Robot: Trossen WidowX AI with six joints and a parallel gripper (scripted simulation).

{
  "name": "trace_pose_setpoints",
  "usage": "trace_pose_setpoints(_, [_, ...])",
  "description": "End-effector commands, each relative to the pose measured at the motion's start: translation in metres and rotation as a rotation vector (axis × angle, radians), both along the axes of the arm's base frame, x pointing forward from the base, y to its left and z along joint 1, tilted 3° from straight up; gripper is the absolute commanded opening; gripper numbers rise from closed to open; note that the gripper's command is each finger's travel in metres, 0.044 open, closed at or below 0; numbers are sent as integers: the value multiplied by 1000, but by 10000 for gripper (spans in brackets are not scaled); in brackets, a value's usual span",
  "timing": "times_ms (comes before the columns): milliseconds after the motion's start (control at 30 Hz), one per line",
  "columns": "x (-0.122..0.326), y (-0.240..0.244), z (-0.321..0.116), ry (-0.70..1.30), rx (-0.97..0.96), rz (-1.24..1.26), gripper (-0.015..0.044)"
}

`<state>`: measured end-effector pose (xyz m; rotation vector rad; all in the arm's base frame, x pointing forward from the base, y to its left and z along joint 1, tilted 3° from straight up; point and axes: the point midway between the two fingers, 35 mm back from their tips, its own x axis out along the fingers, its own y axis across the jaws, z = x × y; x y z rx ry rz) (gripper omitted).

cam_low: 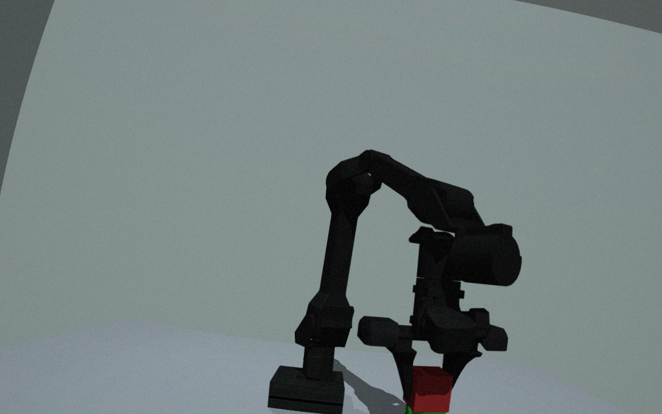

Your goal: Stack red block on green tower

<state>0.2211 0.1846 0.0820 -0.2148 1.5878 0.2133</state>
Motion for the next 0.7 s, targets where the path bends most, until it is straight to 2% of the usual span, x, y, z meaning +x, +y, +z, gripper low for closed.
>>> trace_pose_setpoints(0, [0, 0, 0, 1, 0, 0, 157])
trace_pose_setpoints(367, [0, 0, 0, 1, 0, 0, 440])
trace_pose_setpoints(667, [0, 0, 0, 1, 0, 0, 440])
